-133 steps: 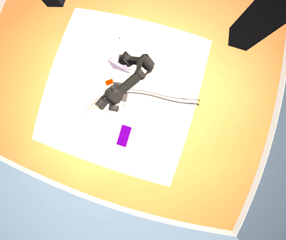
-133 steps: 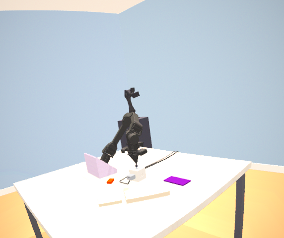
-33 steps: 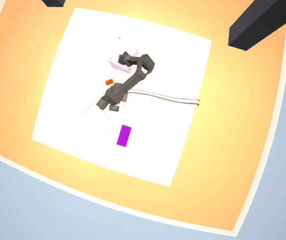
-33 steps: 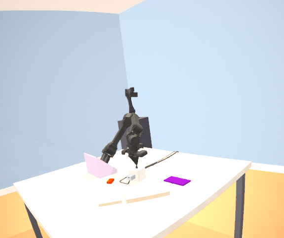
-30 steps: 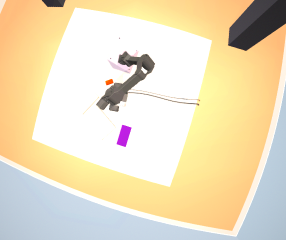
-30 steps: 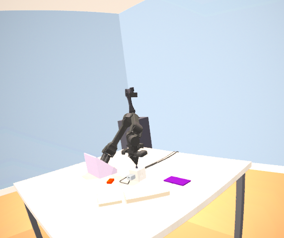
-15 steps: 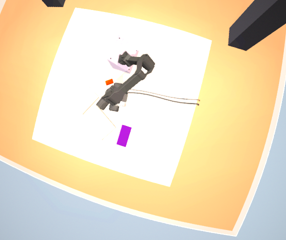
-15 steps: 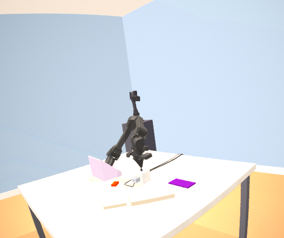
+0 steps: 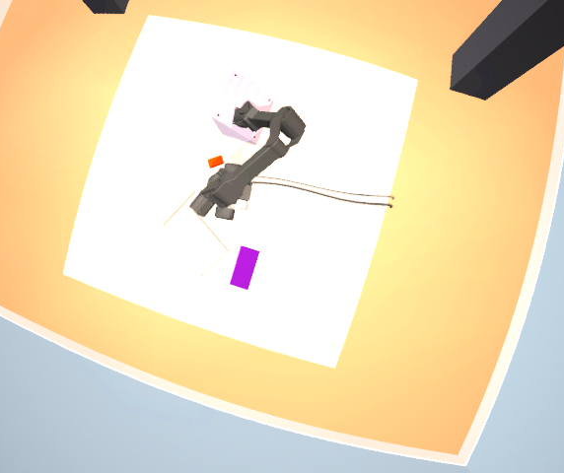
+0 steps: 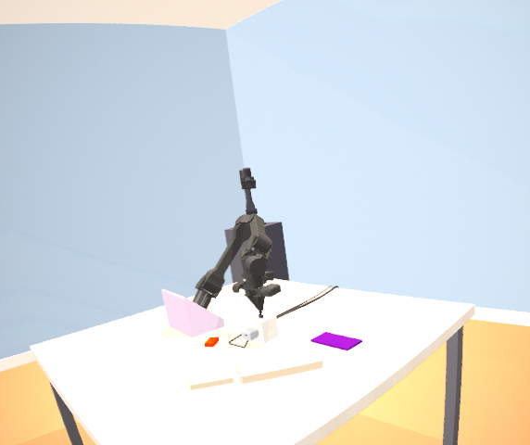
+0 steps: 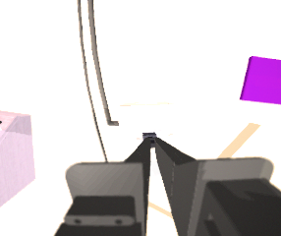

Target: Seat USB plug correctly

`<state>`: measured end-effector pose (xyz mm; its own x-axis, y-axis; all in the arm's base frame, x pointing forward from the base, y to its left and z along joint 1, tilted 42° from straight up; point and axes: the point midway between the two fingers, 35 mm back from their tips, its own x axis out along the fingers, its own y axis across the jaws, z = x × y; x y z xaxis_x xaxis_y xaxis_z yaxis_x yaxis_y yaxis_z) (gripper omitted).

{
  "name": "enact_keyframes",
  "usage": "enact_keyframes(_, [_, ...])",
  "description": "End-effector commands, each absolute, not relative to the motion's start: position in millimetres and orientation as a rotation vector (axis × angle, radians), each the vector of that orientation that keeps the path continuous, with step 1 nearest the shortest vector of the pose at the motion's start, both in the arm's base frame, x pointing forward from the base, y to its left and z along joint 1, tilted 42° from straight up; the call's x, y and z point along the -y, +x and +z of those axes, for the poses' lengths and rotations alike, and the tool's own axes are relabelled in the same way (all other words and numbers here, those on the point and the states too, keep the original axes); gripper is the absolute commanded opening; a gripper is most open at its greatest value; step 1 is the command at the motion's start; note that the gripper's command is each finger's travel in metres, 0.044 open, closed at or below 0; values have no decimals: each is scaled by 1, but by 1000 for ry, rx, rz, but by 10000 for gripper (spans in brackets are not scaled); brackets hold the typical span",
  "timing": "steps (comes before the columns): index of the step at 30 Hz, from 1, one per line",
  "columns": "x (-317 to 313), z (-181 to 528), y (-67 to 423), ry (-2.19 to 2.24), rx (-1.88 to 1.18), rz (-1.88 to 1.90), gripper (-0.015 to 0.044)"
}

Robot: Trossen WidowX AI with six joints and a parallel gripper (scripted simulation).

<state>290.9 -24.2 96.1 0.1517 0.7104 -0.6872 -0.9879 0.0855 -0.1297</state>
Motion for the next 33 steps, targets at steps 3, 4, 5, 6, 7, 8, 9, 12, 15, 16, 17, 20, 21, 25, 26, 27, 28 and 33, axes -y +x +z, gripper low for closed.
enact_keyframes(3, [21, 95, 291, -661, -518, 1362, 0])
enact_keyframes(4, [21, 95, 291, -661, -518, 1362, 0])
enact_keyframes(5, [21, 95, 291, -661, -518, 1362, 0])
enact_keyframes(6, [21, 95, 291, -661, -518, 1362, 0])
enact_keyframes(7, [21, 95, 291, -661, -518, 1362, 0])
enact_keyframes(8, [21, 95, 291, -661, -518, 1362, 0])
enact_keyframes(9, [21, 95, 291, -661, -518, 1362, 0])
enact_keyframes(12, [24, 96, 291, -660, -522, 1355, 26])
enact_keyframes(15, [24, 96, 291, -660, -522, 1355, 95])
enact_keyframes(16, [24, 96, 291, -660, -522, 1355, 95])
enact_keyframes(17, [24, 96, 291, -660, -522, 1355, 95])
enact_keyframes(20, [24, 96, 291, -660, -522, 1355, 95])
enact_keyframes(21, [24, 96, 291, -660, -522, 1355, 95])
enact_keyframes(25, [24, 96, 291, -660, -522, 1355, 95])
enact_keyframes(26, [24, 96, 291, -660, -522, 1355, 95])
enact_keyframes(27, [24, 96, 291, -660, -522, 1355, 95])
enact_keyframes(28, [24, 96, 291, -660, -522, 1355, 95])
enact_keyframes(33, [24, 96, 291, -662, -521, 1355, 95])
